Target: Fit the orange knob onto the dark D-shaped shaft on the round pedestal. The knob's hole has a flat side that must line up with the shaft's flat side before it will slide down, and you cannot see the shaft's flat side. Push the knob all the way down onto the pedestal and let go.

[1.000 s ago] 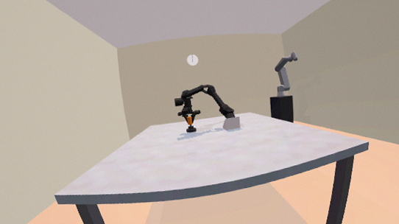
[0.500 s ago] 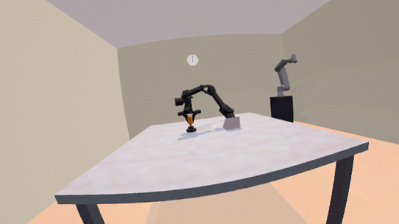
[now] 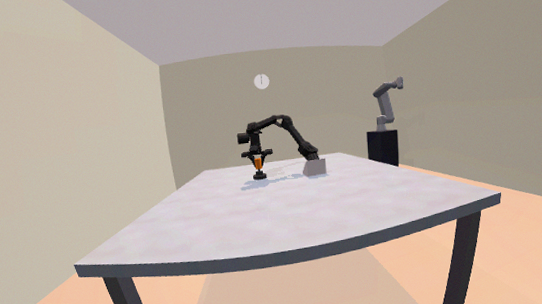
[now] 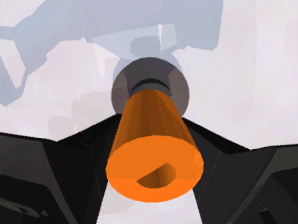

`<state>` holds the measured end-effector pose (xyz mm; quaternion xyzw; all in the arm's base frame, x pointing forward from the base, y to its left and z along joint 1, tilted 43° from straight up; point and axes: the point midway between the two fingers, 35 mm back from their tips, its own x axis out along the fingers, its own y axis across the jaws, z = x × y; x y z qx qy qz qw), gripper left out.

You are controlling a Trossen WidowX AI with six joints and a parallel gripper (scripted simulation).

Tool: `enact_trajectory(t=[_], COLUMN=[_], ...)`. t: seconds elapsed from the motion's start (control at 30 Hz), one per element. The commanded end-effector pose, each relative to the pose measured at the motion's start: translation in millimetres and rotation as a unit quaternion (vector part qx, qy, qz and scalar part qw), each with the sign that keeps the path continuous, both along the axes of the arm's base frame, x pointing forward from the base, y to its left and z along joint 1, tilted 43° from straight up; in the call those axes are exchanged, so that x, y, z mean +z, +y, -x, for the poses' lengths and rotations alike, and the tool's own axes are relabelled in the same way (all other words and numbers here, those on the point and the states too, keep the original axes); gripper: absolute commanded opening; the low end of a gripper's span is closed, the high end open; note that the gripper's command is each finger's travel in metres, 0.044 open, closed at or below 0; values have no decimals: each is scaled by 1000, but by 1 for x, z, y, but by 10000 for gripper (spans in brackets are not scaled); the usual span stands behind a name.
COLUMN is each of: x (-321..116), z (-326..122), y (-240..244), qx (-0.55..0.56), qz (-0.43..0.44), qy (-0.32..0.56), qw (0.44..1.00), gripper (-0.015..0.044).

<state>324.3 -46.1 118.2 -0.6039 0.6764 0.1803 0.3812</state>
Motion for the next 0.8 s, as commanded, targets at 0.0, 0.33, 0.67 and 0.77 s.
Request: enact_trajectory(t=[0.0, 0.33, 0.67, 0.77], x=[-1, -1, 3, 3], z=[-2, -1, 1, 0], y=[-1, -1, 2, 2], qx=[3, 3, 35, 76], qz=[-1, -1, 0, 2], qy=[-2, -2, 27, 65], qw=[1000, 1000, 999, 995], gripper=[0, 0, 0, 0])
